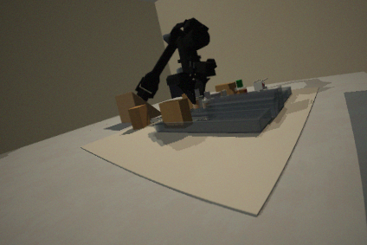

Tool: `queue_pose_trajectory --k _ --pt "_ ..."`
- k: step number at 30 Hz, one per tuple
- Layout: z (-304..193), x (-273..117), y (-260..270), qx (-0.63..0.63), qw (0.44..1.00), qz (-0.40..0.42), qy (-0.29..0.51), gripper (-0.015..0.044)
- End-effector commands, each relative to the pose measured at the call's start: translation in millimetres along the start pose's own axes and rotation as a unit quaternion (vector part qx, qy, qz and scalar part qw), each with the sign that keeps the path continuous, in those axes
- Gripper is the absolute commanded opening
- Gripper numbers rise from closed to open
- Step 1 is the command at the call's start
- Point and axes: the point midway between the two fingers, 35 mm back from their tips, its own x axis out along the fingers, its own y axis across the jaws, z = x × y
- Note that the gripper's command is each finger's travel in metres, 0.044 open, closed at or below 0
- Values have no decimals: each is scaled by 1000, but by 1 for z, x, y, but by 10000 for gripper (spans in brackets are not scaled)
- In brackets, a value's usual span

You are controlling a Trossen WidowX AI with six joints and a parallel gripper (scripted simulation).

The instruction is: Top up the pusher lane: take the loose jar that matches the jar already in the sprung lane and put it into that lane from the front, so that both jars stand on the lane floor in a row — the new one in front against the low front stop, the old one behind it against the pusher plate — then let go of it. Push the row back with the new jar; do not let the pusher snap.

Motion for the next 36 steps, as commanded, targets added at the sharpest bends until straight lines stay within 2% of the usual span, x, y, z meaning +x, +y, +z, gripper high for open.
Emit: queue_pose_trajectory --k 1,36 --pt "3 2 2 -4 1000 4 -7 0" --pt "1 12 4 -4 1000 5 -7 0"
